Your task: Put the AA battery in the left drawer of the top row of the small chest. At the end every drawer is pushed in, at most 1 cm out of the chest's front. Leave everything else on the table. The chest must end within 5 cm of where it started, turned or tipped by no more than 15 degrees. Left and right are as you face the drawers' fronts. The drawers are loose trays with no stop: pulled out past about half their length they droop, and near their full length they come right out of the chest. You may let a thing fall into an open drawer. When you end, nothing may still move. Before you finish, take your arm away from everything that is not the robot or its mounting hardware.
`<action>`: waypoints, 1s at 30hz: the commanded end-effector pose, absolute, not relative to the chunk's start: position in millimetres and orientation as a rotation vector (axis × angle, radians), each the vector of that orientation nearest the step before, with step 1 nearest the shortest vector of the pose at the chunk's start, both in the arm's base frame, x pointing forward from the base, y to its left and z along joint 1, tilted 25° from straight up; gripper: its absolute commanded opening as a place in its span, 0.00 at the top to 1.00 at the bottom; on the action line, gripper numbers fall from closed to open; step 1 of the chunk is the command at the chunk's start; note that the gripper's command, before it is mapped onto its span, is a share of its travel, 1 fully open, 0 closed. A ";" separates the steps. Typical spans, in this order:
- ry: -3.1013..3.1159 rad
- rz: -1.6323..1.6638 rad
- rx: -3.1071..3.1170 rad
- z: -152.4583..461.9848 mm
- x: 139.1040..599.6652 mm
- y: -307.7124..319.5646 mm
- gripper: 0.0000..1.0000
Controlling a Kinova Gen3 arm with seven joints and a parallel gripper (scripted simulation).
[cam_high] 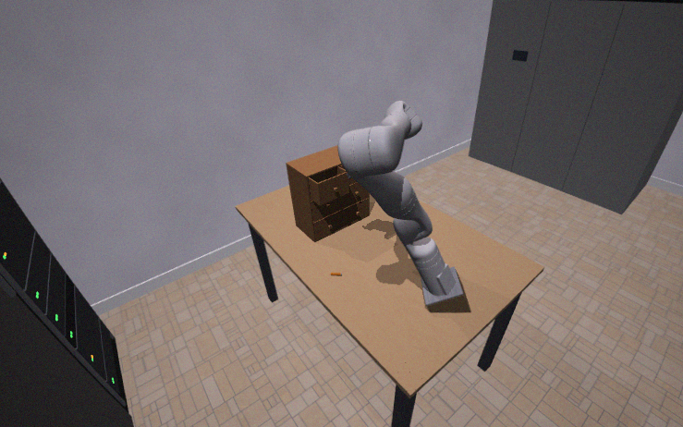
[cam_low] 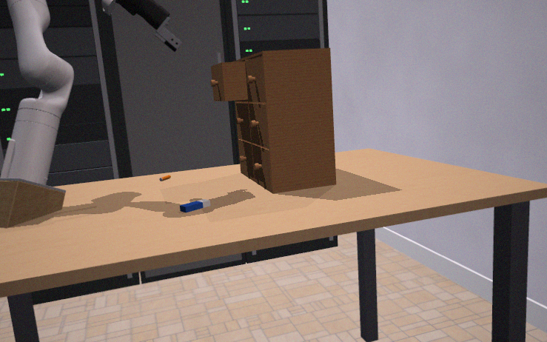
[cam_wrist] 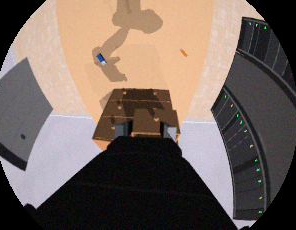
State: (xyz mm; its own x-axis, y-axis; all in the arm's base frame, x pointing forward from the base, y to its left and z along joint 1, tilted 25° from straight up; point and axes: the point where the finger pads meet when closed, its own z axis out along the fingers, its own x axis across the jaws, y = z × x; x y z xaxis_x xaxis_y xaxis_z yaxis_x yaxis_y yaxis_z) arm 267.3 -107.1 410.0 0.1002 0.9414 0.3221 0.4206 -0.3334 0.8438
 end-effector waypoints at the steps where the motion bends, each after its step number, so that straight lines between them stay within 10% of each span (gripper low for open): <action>1: 1.358 1.182 1.847 412.1 267.3 -108.6 0.00; 30: 1.749 0.920 2.159 429.3 259.4 -111.8 0.00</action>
State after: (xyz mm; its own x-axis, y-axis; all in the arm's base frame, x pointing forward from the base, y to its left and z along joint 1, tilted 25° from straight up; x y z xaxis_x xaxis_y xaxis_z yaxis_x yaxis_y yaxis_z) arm 257.7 -109.2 428.5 0.0966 0.9413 0.3234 0.7711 -0.2762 0.5737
